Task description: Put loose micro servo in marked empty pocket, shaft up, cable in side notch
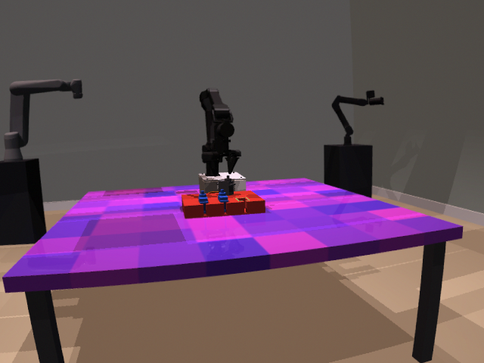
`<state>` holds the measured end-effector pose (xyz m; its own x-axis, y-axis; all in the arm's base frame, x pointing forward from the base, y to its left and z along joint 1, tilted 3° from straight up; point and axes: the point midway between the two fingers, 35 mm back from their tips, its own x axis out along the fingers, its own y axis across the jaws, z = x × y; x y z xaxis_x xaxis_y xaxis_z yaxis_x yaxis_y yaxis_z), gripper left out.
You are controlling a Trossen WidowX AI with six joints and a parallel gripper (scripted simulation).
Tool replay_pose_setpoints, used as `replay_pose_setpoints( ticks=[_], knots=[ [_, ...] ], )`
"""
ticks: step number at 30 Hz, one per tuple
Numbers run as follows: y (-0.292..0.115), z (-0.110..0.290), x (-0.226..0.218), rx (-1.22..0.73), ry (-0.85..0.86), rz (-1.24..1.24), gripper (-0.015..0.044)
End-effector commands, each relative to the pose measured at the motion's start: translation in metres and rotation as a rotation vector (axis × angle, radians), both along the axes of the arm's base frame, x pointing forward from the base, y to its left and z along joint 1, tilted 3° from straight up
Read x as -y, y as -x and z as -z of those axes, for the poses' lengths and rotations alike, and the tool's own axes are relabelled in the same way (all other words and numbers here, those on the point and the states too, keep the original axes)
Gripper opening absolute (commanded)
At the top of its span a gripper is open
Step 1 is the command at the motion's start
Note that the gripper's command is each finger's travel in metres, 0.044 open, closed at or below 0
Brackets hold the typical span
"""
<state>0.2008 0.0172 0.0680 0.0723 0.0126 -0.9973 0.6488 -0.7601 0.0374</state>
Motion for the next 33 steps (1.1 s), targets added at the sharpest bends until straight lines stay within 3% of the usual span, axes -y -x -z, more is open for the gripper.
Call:
replay_pose_setpoints(
  ticks=[1, 19, 32, 33],
  knots=[
    [0.002, 0.012, -0.001, -0.01, -0.004, 0.004, 0.044],
    [0.001, 0.032, -0.001, -0.01, -0.004, 0.004, 0.044],
    [0.001, 0.032, -0.001, -0.01, -0.004, 0.004, 0.0099],
    [0.001, 0.032, -0.001, -0.01, -0.004, 0.004, 0.0092]
  ],
)
